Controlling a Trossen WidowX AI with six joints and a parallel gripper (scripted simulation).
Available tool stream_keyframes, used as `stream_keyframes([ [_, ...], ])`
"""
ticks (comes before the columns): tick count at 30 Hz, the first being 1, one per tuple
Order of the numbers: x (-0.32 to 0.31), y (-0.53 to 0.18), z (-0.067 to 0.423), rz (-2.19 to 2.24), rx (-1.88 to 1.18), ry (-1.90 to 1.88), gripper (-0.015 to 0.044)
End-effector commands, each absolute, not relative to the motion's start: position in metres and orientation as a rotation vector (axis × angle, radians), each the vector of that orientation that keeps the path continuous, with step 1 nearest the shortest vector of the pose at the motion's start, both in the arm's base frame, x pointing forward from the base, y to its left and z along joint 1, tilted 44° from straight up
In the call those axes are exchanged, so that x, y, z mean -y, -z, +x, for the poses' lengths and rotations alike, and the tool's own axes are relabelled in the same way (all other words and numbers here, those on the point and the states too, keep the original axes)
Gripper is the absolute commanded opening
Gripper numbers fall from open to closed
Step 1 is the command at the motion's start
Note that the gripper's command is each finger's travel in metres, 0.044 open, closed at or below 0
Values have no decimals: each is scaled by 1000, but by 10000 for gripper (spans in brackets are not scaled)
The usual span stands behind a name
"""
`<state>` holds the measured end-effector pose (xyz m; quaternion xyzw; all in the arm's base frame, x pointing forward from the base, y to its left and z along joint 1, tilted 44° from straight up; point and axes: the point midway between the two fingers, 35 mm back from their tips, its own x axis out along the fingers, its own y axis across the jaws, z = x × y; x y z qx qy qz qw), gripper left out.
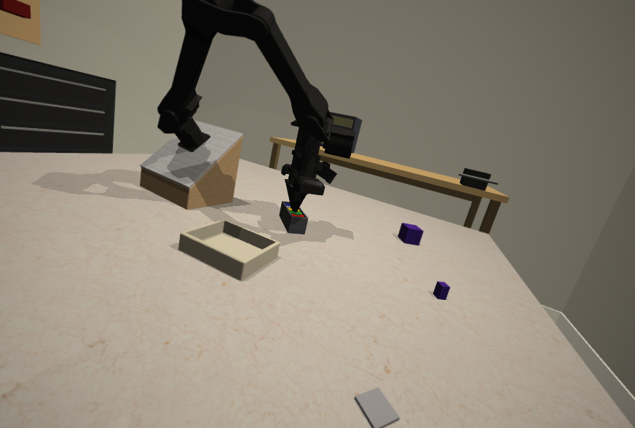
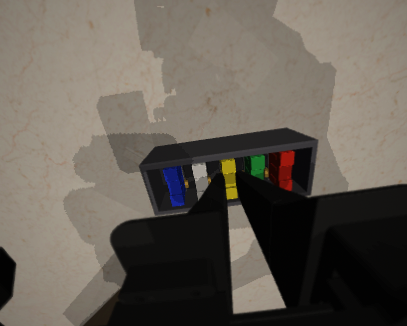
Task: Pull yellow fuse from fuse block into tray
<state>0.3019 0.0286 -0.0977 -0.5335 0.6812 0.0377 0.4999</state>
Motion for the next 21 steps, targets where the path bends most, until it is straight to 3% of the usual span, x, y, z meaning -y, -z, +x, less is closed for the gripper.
stream_keyframes([
  [1, -29, 97, 302, -1290, -1647, -91, 4],
  [21, -34, 92, 302, -1290, -1647, -92, 0],
])
